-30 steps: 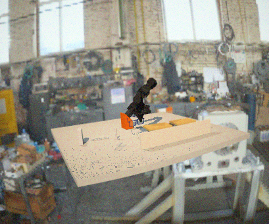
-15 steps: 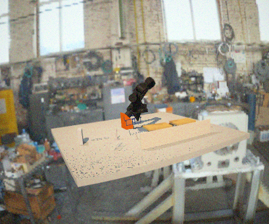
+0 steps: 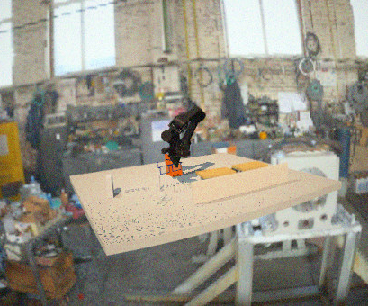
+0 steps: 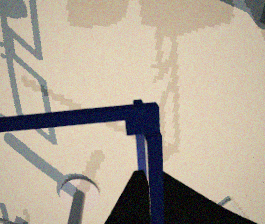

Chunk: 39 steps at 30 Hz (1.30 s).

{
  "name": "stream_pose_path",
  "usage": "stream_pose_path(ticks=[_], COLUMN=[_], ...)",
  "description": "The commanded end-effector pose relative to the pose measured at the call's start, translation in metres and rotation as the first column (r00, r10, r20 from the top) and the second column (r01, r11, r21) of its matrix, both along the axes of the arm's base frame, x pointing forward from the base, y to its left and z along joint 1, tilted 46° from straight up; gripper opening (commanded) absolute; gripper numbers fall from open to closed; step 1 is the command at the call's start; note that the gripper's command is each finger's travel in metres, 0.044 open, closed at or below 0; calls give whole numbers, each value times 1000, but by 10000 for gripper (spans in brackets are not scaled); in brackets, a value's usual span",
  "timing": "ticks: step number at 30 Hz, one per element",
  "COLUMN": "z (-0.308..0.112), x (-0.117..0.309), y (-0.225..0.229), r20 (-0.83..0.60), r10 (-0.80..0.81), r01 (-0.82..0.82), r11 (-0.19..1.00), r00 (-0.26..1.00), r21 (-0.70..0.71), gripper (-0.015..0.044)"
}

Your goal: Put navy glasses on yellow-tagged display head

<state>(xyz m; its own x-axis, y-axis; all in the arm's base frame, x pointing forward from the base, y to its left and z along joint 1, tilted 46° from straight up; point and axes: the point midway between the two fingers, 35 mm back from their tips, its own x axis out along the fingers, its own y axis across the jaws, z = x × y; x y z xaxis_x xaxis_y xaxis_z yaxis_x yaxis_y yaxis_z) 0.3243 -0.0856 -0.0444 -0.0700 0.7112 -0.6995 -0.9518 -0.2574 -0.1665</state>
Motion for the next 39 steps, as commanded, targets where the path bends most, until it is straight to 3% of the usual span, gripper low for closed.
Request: stream_pose_path(ticks=[1, 12, 24, 39], z=[-12, -15, -54, -48], x=[3, 3, -1, 1], y=[-14, -13, 28, 35], r20=[8, 8, 9, 9], r10=[2, 2, 2, 2], r01=[-2, -2, -2, -2], r11=[1000, 1000, 1000, 1000], r00=[1000, 1000, 1000, 1000], r21=[-6, -6, -3, -3], gripper=[0, 0, 0, 0])
